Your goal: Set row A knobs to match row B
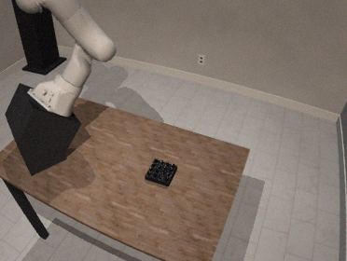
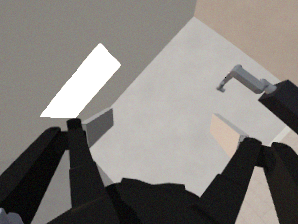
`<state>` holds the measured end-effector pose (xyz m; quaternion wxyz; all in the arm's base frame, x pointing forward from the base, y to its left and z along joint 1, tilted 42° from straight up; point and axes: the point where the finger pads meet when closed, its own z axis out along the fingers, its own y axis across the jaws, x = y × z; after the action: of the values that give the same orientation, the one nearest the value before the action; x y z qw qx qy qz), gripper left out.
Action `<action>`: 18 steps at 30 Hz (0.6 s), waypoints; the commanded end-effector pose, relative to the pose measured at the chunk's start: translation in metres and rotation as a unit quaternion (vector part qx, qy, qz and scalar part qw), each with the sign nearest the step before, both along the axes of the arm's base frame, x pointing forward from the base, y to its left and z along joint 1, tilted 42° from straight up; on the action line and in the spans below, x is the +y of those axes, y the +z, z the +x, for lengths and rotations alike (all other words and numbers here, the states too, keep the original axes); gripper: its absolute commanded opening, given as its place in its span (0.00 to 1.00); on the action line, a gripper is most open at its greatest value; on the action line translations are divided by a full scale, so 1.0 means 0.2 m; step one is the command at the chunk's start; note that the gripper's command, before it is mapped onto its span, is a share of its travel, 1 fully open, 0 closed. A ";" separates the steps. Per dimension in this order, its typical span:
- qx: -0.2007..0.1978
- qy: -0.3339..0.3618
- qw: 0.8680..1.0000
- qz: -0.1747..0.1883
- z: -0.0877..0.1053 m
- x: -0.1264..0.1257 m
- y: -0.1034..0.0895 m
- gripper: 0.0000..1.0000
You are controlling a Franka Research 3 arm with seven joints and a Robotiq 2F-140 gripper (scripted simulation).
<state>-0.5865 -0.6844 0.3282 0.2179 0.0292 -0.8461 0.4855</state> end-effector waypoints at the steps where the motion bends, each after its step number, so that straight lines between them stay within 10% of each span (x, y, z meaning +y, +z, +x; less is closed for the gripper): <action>1: 0.023 0.008 1.000 -0.015 0.03 -0.07 0.08 1.00; 18: 0.044 0.016 0.998 -0.034 0.07 -0.15 0.18 1.00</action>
<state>-0.5789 -0.7014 0.3488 0.2311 0.0434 -0.8315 0.5033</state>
